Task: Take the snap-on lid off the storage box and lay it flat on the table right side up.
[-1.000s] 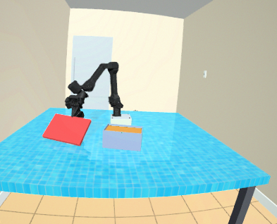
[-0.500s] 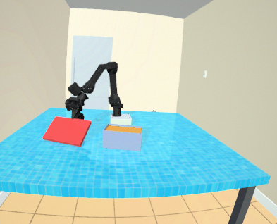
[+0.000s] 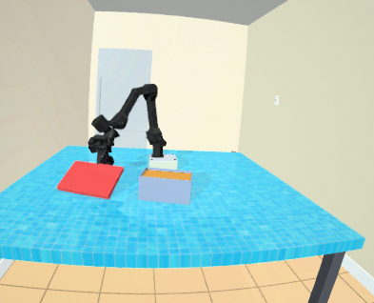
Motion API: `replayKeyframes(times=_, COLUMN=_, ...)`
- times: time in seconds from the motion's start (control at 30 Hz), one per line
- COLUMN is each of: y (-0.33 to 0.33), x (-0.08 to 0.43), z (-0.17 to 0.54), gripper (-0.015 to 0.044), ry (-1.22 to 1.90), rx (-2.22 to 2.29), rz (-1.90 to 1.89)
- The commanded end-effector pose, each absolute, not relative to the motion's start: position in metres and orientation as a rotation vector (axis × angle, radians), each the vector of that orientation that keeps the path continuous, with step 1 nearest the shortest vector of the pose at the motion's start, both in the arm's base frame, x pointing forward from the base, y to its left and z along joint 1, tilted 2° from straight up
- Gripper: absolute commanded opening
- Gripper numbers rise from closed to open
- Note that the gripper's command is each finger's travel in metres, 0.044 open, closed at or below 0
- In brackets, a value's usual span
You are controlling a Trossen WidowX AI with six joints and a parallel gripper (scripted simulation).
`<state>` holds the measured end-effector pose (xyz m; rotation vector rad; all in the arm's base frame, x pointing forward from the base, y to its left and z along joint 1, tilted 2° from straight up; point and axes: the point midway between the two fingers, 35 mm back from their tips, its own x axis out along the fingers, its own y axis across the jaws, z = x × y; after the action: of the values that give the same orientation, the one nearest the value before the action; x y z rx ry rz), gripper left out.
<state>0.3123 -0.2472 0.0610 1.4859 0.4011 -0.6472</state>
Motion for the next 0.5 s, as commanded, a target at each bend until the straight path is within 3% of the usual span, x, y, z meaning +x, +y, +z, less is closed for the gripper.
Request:
replayKeyframes(times=0.0, y=-0.246, x=0.311, z=0.052, gripper=0.0000, ry=0.418, rx=1.489, rz=-0.654)
replayKeyframes(times=0.47, y=-0.246, x=0.311, z=0.040, gripper=0.0000, ry=0.418, rx=1.489, rz=-0.654)
